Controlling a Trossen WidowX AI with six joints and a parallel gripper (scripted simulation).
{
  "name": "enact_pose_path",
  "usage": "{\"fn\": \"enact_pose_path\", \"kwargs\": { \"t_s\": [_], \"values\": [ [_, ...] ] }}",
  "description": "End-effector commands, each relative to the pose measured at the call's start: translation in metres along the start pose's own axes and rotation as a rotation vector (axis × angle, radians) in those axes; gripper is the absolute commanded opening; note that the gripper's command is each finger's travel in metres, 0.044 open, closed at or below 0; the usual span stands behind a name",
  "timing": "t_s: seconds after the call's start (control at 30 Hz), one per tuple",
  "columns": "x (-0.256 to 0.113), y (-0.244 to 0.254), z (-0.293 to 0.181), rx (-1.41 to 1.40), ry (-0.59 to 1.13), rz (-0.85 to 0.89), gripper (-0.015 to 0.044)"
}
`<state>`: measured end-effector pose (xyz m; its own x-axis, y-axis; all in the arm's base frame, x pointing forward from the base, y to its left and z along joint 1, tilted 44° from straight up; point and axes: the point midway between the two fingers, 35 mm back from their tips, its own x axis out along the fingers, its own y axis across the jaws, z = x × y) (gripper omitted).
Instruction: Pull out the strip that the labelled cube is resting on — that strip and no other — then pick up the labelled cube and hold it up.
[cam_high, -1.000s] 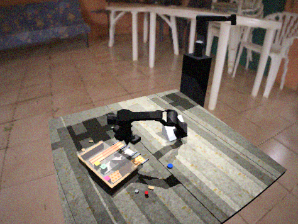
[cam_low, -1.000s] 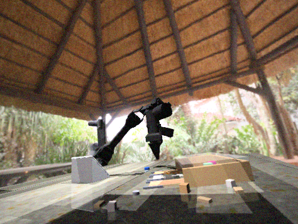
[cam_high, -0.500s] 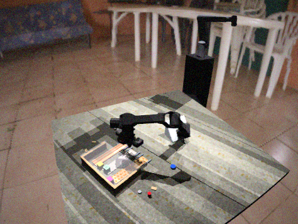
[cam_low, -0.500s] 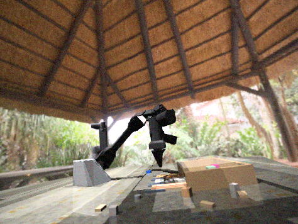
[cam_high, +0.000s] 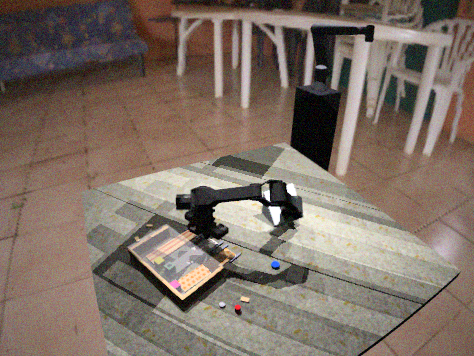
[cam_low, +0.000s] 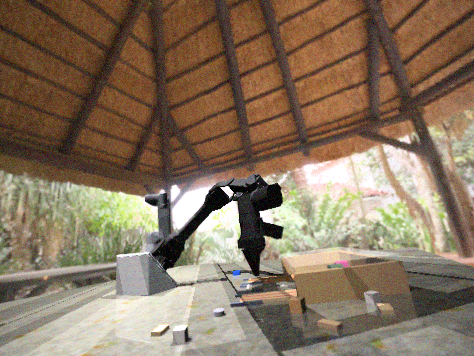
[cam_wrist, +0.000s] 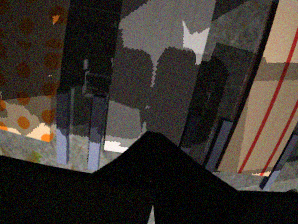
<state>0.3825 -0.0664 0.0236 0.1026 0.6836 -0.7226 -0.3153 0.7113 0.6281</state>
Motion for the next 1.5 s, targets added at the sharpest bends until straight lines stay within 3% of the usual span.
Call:
{"fn": "enact_pose_path", "kwargs": {
  "t_s": [0.0, 0.4, 1.47],
  "values": [
    [0.007, 0.001, 0.000, 0.005, -0.004, 0.002, 0.0000],
    [0.025, 0.004, -0.002, 0.005, -0.005, 0.004, 0.0000],
    [0.027, 0.004, -0.002, 0.005, -0.005, 0.005, 0.0000]
  ]
}}
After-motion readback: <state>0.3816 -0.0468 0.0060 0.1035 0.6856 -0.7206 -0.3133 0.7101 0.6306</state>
